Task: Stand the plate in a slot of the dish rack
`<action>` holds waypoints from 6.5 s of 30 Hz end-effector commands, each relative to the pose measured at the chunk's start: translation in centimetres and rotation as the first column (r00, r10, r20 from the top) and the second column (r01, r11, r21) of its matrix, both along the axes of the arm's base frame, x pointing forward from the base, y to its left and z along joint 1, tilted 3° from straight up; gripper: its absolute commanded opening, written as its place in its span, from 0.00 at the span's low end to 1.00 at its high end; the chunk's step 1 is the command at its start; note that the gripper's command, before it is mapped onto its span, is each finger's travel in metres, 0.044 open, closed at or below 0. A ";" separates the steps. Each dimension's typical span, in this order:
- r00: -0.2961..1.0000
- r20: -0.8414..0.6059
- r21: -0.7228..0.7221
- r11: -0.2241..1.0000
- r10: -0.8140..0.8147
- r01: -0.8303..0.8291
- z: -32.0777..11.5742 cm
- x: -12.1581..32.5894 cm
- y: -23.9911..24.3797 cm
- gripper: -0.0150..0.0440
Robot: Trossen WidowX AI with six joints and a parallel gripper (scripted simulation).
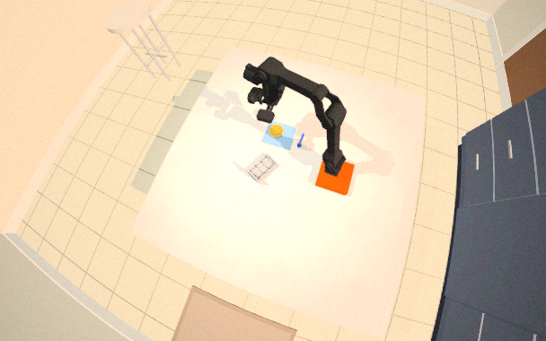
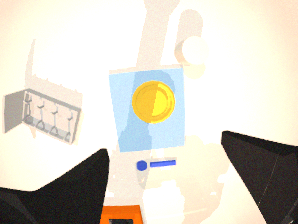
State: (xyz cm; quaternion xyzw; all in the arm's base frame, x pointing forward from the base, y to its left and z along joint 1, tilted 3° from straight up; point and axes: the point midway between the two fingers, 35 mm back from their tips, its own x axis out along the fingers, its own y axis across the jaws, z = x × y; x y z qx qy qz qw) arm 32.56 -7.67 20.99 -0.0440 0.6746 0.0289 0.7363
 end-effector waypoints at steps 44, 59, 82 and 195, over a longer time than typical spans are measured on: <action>1.000 -0.011 -0.004 1.000 -0.011 0.011 -16.1 0.5 -0.9 0.93; 1.000 -0.011 -0.004 1.000 -0.011 0.011 -17.3 0.6 -0.9 0.93; 1.000 -0.010 -0.004 1.000 -0.011 0.011 -13.6 1.2 -1.0 0.33; 0.847 0.477 0.662 0.730 -0.236 -0.170 -11.7 8.5 13.4 0.25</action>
